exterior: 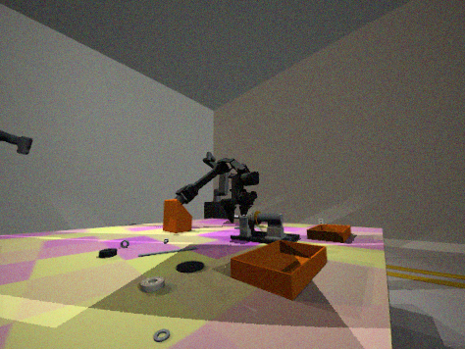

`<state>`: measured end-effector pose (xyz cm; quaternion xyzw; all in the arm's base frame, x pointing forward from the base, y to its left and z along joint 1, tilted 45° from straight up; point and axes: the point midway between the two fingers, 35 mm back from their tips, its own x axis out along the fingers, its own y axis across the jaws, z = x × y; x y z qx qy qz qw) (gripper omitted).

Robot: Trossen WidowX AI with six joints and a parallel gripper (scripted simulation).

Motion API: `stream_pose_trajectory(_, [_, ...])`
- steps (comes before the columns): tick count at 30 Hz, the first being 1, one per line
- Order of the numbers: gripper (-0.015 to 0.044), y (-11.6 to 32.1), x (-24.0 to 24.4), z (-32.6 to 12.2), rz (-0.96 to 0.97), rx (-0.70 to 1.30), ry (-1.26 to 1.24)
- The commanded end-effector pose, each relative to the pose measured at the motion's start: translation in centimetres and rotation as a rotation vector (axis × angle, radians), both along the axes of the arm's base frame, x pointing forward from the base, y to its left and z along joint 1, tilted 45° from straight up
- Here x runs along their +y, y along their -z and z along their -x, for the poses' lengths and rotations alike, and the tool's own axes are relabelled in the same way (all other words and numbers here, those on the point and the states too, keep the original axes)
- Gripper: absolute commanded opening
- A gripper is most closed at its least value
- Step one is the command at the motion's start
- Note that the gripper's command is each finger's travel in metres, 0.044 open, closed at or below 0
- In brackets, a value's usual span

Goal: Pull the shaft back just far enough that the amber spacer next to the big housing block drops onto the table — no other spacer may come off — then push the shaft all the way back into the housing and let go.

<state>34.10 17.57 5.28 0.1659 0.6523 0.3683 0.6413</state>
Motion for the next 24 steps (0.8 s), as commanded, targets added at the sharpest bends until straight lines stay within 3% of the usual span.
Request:
stream_pose_trajectory(1, [0.044,0.49,0.57,0.27,-0.004,0.009,-0.001])
stream_pose_trajectory(14, [0.044,0.87,0.94,0.36,-0.005,0.009,-0.001])
stream_pose_trajectory(24, [0.0177,0.86,0.85,0.33,0.0,0.005,-0.004])
